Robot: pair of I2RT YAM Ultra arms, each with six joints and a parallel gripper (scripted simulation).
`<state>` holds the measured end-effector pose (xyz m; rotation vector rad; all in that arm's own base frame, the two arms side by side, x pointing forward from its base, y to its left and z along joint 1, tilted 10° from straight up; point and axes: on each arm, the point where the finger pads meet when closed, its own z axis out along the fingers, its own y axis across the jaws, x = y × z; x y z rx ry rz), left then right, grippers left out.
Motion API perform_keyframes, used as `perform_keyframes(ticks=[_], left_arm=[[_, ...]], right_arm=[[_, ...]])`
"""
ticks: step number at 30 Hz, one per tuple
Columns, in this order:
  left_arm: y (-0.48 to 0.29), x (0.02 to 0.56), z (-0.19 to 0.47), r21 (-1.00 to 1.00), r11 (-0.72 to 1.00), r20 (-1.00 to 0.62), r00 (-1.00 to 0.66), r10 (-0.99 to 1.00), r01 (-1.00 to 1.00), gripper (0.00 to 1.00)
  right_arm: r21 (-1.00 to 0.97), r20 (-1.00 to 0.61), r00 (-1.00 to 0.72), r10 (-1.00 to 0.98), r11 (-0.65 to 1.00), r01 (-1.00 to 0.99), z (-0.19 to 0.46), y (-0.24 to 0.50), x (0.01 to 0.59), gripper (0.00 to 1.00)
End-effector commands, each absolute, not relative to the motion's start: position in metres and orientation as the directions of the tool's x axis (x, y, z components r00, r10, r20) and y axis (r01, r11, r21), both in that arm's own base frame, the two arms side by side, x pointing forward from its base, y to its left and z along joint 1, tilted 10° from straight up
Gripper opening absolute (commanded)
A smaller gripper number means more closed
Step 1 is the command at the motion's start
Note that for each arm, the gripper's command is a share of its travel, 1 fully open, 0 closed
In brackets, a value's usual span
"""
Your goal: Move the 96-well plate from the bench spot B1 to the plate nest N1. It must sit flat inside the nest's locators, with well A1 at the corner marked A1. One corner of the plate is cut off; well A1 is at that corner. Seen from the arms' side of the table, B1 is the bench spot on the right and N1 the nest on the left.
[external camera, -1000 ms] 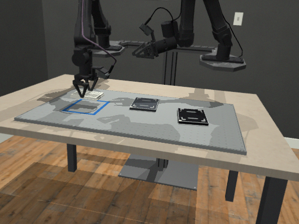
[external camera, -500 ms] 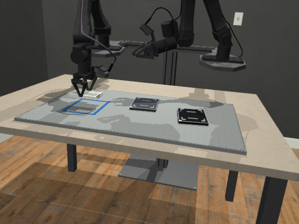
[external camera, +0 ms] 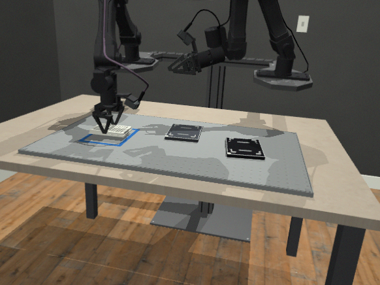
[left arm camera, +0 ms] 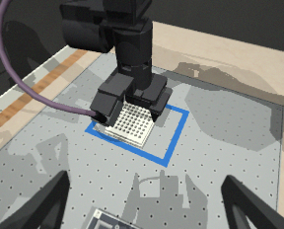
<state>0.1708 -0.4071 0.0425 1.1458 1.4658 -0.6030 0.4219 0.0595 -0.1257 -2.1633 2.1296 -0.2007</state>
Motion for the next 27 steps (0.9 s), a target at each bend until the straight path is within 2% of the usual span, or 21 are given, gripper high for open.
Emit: perform_keyframes(ticks=[1,27], left_arm=[[-0.405,0.169,0.047,0.212,0.395,-0.949,0.092,0.302,0.894,1.00],[-0.405,0.169,0.047,0.212,0.395,-0.949,0.092,0.302,0.894,1.00]], right_arm=[[-0.207,0.004,0.023,-1.000,-0.023,-0.978,-0.113,0.066,0.439,0.79],[-0.149,0.026,-0.003,-1.000,0.000,-0.989,-0.130,0.054,0.411,0.79]])
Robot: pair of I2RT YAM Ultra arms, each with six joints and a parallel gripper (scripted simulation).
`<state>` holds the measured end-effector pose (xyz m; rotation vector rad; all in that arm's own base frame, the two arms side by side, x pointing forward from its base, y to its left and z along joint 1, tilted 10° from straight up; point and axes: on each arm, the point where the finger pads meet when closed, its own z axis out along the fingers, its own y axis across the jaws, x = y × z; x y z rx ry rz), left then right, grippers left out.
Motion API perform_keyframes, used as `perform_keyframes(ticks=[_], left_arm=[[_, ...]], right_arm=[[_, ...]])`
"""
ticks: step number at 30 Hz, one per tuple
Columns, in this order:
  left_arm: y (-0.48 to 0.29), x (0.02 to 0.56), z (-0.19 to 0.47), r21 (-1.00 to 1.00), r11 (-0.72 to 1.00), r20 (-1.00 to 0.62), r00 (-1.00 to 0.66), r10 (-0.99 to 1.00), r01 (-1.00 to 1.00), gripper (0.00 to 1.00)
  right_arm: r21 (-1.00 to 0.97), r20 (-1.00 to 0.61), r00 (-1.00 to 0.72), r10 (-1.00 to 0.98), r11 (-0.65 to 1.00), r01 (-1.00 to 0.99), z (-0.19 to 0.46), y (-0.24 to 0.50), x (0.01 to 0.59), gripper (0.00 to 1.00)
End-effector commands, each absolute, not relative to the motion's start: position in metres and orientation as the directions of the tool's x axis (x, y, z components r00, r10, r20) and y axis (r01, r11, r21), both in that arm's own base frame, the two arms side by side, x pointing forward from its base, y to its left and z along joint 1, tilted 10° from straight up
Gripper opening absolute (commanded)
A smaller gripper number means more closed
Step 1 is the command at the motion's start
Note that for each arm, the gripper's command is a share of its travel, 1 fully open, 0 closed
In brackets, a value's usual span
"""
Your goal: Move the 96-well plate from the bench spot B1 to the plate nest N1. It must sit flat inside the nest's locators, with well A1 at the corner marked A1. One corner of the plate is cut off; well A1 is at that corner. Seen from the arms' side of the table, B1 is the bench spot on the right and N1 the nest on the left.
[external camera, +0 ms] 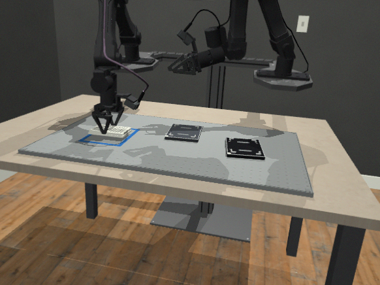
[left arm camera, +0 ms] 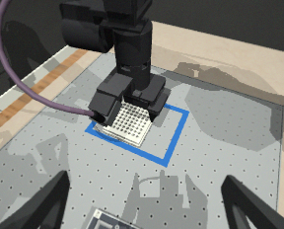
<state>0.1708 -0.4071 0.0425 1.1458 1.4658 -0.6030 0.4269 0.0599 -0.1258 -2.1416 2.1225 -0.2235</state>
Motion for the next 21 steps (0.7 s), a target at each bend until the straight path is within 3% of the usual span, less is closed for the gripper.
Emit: perform_keyframes(ticks=[1,21], left_arm=[[-0.405,0.169,0.047,0.212,0.395,-0.949,0.092,0.302,0.894,1.00],[-0.405,0.169,0.047,0.212,0.395,-0.949,0.092,0.302,0.894,1.00]], right_arm=[[-0.149,0.026,-0.003,-1.000,0.000,-0.989,-0.130,0.054,0.411,0.79],[-0.171,0.019,0.006,-1.000,-0.009,-0.985,-0.133,0.057,0.423,0.79]])
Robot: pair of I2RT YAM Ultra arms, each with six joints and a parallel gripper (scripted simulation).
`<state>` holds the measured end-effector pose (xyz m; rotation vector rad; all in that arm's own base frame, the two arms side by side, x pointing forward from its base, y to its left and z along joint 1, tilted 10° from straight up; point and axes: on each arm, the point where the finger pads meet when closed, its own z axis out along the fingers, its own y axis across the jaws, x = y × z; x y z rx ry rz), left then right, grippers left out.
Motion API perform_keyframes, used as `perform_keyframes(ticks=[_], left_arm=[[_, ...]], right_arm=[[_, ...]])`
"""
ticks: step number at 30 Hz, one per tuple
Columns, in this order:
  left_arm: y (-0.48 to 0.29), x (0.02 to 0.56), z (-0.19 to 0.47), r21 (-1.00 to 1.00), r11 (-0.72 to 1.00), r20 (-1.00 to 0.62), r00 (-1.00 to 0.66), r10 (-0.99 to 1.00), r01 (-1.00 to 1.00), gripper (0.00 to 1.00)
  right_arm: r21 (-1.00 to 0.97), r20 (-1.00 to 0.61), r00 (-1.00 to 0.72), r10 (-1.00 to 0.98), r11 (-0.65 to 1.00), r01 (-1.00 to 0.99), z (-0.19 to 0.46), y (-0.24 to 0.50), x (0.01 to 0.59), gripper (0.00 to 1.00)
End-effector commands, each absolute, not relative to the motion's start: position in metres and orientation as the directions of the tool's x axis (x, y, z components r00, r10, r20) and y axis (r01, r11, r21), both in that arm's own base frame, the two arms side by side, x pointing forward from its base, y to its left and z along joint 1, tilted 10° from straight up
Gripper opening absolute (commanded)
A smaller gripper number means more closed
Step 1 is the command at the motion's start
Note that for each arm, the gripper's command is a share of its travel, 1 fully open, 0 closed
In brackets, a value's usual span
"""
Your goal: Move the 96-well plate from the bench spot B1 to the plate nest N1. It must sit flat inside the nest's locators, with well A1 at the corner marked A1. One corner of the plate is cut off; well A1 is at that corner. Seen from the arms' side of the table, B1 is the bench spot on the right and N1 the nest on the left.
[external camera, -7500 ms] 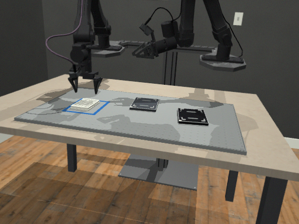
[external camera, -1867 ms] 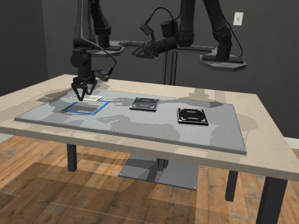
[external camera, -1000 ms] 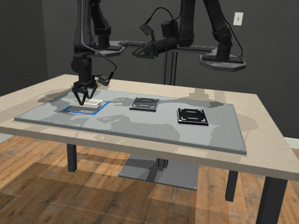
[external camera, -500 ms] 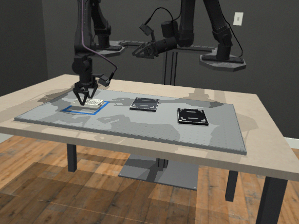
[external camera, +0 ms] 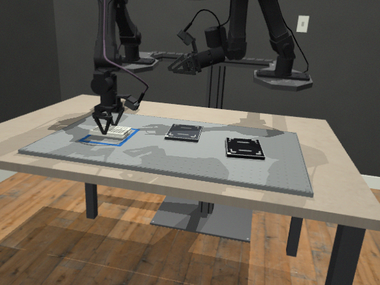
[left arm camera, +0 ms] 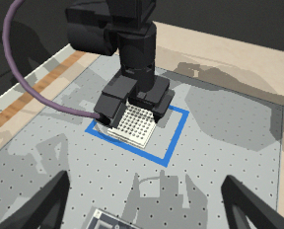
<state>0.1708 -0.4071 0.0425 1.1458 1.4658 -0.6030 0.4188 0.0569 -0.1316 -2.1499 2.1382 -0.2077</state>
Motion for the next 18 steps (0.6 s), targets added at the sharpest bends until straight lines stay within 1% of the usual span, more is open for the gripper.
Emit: perform_keyframes(ticks=[1,18], left_arm=[[-0.4055,0.1689,0.0472,0.212,0.395,-0.949,0.092,0.302,0.894,1.00],[-0.4055,0.1689,0.0472,0.212,0.395,-0.949,0.092,0.302,0.894,1.00]], right_arm=[[-0.171,0.019,0.006,-1.000,-0.009,-0.985,-0.1339,0.0570,0.4232,0.79],[-0.172,0.019,0.006,-1.000,-0.009,-0.985,-0.1378,0.0575,0.4247,0.79]])
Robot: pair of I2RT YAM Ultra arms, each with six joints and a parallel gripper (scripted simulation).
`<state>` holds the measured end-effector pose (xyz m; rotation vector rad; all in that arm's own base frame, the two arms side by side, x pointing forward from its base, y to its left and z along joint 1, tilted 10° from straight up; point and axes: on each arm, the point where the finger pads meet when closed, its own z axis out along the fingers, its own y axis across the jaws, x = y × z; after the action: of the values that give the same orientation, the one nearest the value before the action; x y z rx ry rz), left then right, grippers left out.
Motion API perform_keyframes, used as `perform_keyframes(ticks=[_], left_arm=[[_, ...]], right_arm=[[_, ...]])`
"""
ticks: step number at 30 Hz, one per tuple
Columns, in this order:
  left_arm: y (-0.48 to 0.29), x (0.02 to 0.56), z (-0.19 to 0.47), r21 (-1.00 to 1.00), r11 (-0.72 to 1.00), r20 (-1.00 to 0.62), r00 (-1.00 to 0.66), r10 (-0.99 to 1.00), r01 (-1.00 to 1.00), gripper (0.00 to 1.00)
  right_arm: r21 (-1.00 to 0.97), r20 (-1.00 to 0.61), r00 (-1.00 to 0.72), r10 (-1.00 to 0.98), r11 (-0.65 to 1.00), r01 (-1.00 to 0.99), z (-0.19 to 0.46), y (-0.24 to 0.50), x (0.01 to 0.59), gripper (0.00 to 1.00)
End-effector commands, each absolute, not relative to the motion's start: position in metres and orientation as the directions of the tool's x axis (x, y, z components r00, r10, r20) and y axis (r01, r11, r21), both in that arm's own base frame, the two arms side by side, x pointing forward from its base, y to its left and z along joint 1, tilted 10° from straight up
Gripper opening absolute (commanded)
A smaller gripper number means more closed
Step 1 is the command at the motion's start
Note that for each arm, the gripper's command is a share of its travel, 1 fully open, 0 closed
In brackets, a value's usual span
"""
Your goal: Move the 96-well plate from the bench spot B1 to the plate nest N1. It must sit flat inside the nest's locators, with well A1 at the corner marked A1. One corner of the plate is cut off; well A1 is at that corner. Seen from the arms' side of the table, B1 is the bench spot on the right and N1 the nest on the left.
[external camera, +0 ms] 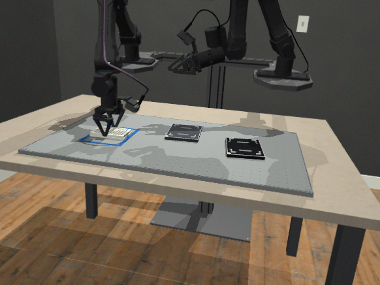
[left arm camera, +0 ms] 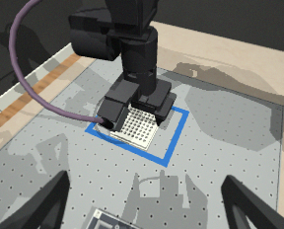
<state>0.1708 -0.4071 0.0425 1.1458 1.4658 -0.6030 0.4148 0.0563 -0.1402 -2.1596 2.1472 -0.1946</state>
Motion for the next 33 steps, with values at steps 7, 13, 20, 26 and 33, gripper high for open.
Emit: perform_keyframes(ticks=[7,13,20,26,33], left_arm=[[-0.405,0.169,0.047,0.212,0.395,-0.949,0.092,0.302,0.894,1.00],[-0.405,0.169,0.047,0.212,0.395,-0.949,0.092,0.302,0.894,1.00],[-0.405,0.169,0.047,0.212,0.395,-0.949,0.092,0.302,0.894,1.00],[-0.405,0.169,0.047,0.212,0.395,-0.949,0.092,0.302,0.894,1.00],[-0.405,0.169,0.047,0.212,0.395,-0.949,0.092,0.302,0.894,1.00]], right_arm=[[-0.165,0.020,0.008,-1.000,-0.011,-0.986,-0.134,0.059,0.423,1.00],[-0.150,0.028,0.012,-1.000,-0.016,-0.989,-0.121,0.063,0.418,1.00],[-0.160,0.026,0.008,-1.000,-0.012,-0.987,-0.114,0.063,0.416,1.00],[-0.140,0.034,0.009,-0.999,-0.014,-0.990,-0.077,0.062,0.393,1.00],[-0.197,0.012,0.009,-1.000,-0.011,-0.980,-0.022,0.065,0.409,1.00]])
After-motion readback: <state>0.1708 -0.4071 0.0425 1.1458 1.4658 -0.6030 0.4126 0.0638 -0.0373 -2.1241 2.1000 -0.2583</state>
